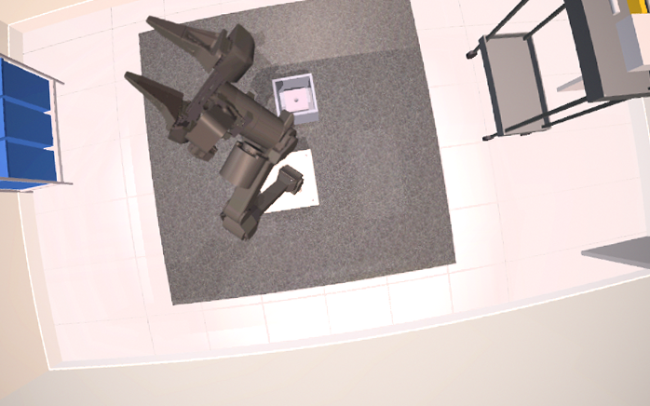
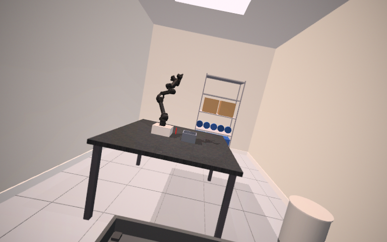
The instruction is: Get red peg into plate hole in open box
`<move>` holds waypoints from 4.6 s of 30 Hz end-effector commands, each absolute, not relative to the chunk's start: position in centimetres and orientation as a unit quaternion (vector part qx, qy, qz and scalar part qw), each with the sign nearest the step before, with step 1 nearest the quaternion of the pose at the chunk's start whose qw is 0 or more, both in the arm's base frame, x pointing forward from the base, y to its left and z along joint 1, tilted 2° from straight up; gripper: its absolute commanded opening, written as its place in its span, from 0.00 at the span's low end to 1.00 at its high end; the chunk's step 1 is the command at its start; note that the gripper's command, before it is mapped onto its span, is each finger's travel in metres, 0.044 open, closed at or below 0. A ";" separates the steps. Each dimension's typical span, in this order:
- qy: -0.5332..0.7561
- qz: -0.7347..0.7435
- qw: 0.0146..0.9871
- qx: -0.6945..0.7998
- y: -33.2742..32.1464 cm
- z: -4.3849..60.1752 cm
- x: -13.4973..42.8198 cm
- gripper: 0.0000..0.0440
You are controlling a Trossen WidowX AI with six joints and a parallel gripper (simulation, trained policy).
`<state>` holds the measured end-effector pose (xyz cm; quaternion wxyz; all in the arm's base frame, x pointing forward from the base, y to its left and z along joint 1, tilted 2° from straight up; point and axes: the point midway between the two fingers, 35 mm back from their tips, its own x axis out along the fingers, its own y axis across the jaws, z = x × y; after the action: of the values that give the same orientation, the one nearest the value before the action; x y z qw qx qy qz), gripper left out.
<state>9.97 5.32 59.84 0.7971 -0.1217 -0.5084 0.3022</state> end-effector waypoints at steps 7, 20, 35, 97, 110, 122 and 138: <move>-0.508 0.319 0.799 -0.041 4.3 60.1 11.2 1.00; -0.447 0.330 0.813 0.173 1.8 59.5 16.8 1.00; -0.311 0.303 0.812 0.389 1.5 55.3 25.2 1.00; 0.490 -0.239 0.692 0.473 13.2 12.5 24.2 1.00; 0.566 -0.348 0.647 0.373 12.7 7.3 18.6 1.00; 0.590 -0.371 0.631 0.341 13.0 2.8 17.2 1.00; 0.604 -0.355 0.630 0.336 13.9 -2.3 15.7 0.79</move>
<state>16.93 14.33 -1.34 0.6374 0.3519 0.5923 -0.3449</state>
